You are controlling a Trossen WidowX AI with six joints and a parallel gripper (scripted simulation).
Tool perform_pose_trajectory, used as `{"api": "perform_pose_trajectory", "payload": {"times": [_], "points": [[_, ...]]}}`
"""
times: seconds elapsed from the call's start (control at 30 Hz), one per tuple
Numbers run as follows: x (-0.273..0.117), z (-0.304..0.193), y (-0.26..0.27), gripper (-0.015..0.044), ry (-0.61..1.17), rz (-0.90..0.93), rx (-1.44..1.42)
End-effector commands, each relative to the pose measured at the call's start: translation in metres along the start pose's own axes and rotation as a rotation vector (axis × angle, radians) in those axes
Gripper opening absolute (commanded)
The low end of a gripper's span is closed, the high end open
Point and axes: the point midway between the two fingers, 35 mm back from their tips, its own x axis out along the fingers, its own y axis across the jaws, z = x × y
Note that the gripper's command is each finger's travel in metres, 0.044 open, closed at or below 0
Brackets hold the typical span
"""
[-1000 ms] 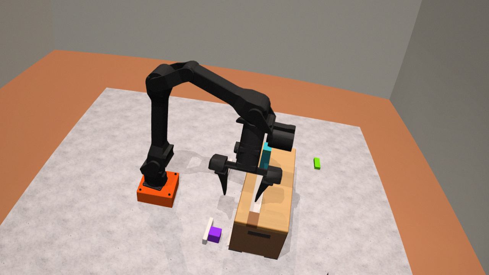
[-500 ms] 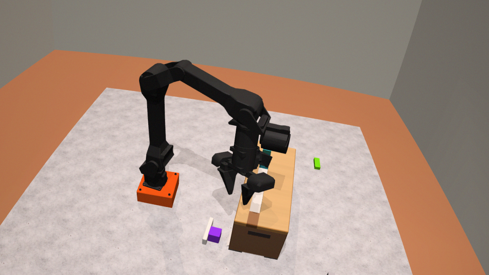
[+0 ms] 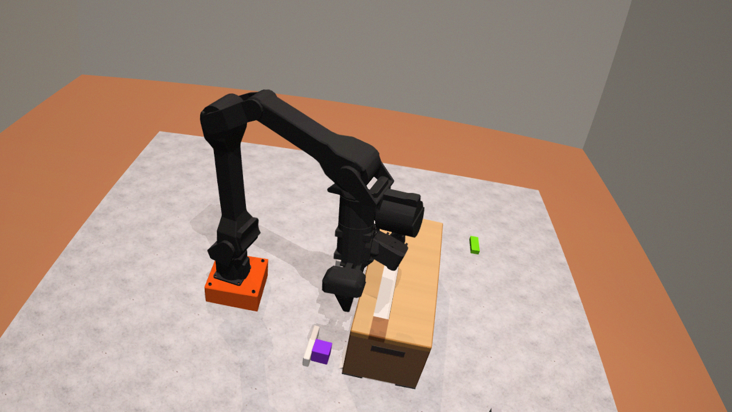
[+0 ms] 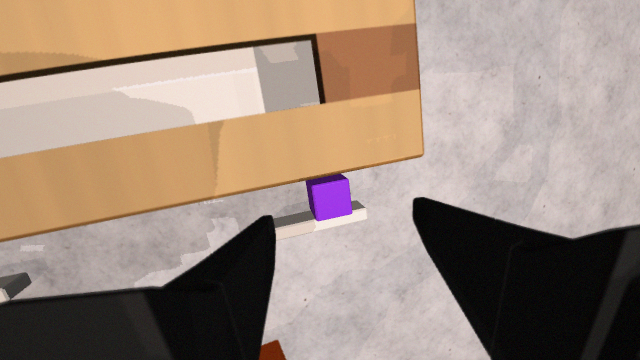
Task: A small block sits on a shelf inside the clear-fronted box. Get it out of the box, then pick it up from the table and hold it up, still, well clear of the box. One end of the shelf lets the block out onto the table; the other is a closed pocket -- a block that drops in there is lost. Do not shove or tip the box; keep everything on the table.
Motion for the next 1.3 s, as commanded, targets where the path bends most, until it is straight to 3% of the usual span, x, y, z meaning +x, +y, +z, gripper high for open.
{"api": "perform_pose_trajectory", "payload": {"times": [0.0,0.7,1.27], "points": [[-0.004,-0.012,-0.011,0.0285,-0.048,0.122,0.968],[-0.007,-0.024,-0.024,0.0285,0.036,0.318,2.163],[-0.010,-0.031,-0.031,0.0285,0.261,0.478,3.080]]}}
